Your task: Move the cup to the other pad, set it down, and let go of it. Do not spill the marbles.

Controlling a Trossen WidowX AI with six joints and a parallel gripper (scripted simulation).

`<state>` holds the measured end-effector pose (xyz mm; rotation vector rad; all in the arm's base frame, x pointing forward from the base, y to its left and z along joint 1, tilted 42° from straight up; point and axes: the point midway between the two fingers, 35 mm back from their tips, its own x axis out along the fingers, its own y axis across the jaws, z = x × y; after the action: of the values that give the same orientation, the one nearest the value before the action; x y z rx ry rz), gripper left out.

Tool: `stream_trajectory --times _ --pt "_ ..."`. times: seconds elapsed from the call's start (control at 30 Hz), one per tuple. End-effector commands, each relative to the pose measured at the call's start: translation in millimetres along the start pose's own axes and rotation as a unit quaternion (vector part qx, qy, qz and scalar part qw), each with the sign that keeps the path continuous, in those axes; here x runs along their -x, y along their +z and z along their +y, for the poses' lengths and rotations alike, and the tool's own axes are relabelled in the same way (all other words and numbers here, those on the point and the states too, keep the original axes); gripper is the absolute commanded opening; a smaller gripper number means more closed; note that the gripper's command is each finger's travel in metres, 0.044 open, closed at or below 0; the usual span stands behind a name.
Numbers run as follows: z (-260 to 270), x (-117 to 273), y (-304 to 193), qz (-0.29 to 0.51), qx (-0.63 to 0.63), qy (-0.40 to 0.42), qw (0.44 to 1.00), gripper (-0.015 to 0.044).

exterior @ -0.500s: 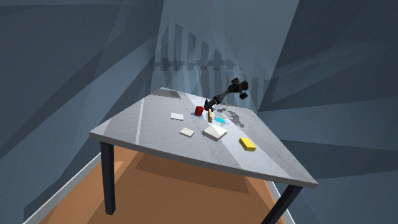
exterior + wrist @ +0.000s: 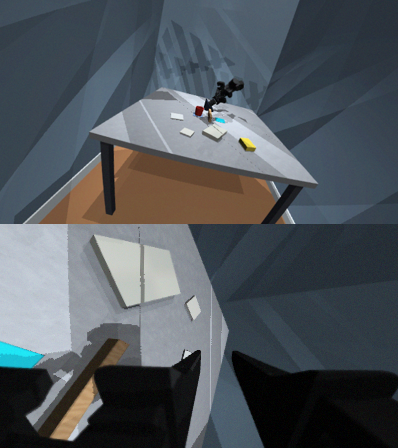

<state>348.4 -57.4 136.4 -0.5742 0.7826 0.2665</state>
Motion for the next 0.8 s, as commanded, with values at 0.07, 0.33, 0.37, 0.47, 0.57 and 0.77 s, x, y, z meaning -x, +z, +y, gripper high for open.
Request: stream_trajectory --times 0.07,0.33,0.37,0.47,0.57,0.77 --pt "26 -33 -70 0.093 0.092 0.184 0.974 0.0148" --pt "71 -34 -144 0.053 0.129 0.451 0.882 0.0148" --pt "76 -31 -150 0.034 0.126 0.479 0.868 0.0148" --pt "82 -28 -157 0.003 0.119 0.514 0.849 0.0148" --pt "84 -24 -159 0.003 0.119 0.514 0.849 0.0148" --pt "85 -25 -160 0.003 0.119 0.514 0.849 0.0148"
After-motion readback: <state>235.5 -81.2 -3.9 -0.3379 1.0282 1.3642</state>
